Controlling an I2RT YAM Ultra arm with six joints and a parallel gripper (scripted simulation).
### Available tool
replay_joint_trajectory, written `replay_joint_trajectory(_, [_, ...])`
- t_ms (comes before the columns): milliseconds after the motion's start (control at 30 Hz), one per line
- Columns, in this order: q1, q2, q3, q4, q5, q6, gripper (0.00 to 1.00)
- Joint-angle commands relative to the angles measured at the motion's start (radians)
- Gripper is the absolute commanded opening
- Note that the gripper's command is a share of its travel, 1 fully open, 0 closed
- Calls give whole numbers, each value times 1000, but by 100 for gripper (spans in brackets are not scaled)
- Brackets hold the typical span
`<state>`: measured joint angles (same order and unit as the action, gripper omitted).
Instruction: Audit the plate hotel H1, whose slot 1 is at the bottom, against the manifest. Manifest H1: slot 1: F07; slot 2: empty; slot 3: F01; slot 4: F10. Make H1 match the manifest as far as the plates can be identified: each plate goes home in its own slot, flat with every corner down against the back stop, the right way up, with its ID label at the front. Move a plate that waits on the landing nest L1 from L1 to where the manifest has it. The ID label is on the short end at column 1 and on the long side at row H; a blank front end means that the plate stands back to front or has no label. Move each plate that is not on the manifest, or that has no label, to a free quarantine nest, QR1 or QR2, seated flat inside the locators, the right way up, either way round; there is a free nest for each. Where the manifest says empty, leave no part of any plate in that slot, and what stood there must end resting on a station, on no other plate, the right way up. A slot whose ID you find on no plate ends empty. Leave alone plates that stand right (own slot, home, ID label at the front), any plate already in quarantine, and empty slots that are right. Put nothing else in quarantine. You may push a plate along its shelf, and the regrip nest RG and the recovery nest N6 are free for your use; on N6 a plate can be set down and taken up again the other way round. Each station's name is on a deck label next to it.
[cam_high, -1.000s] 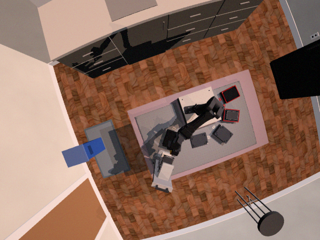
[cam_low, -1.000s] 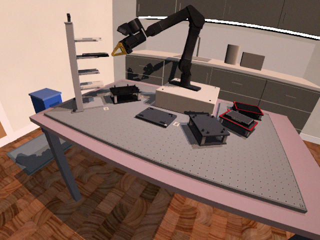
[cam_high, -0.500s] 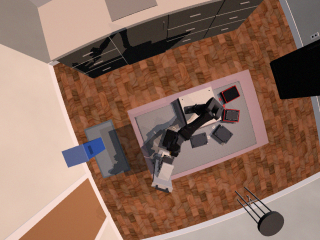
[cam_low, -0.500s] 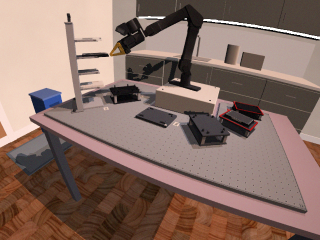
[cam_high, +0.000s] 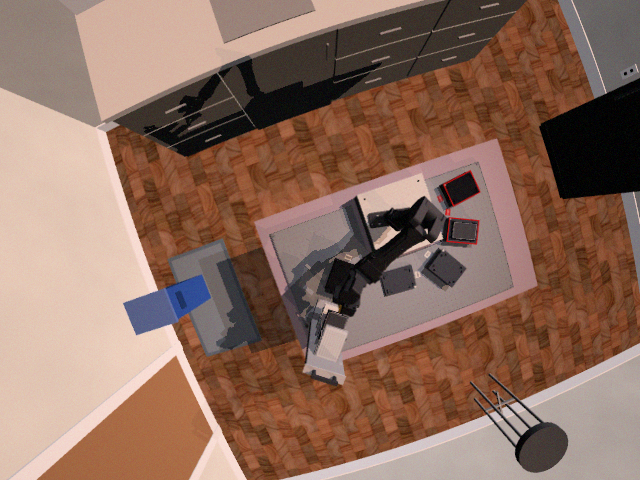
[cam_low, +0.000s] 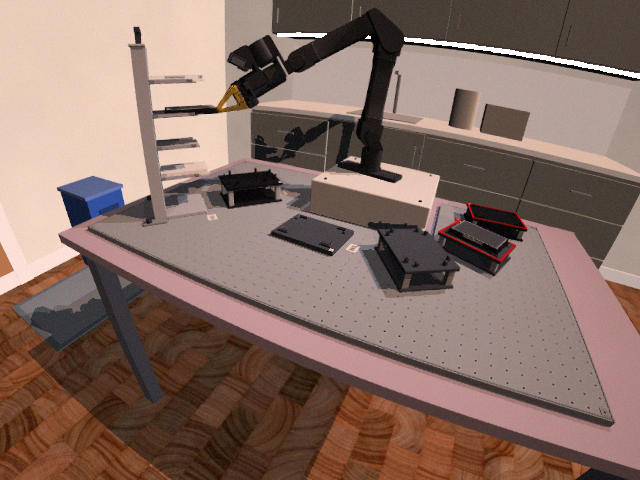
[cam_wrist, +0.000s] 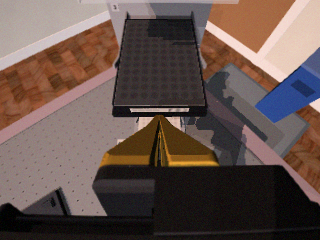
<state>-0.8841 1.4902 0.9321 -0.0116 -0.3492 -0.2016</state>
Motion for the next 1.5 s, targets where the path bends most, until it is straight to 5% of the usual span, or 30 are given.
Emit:
replay_joint_trajectory(0, [1,-1,13,5,2,5,0])
replay_joint_trajectory(1467, [32,88,98,16,28,22,0])
